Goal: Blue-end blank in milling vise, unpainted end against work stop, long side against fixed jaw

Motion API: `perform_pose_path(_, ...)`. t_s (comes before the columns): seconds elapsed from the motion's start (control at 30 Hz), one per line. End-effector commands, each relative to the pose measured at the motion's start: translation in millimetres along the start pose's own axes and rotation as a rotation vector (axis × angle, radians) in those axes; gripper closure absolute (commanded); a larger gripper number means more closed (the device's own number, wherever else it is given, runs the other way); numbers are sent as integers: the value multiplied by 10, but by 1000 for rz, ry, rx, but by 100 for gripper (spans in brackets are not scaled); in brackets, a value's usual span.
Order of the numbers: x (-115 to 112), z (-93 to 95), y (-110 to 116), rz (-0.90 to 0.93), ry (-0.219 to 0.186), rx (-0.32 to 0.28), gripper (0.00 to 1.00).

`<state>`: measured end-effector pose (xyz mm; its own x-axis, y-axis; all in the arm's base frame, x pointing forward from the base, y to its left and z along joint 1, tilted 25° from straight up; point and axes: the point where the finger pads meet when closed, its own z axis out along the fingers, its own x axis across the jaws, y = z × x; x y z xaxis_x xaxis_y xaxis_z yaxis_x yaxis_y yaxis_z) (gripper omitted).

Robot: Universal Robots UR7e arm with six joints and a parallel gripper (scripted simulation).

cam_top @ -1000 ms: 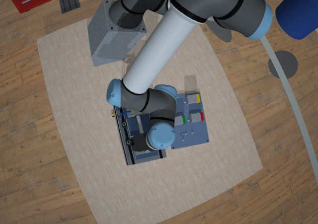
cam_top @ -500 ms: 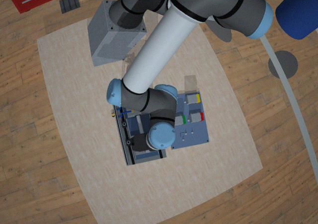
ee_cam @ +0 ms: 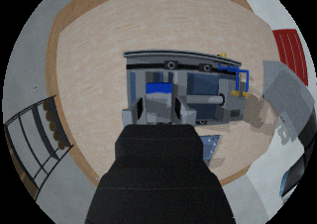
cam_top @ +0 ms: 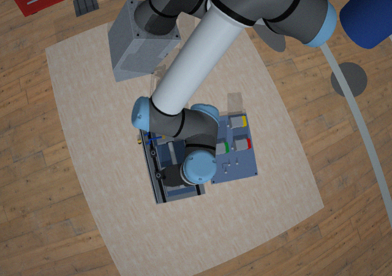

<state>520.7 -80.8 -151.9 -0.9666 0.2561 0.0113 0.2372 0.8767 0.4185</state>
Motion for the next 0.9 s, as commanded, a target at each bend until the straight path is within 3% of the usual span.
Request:
perform_pose_path(0.0, -2, -15, -7, 1, -2, 0, 0)
perform_pose_path(0.87, -5, -57, -4, 1, -2, 0, 0)
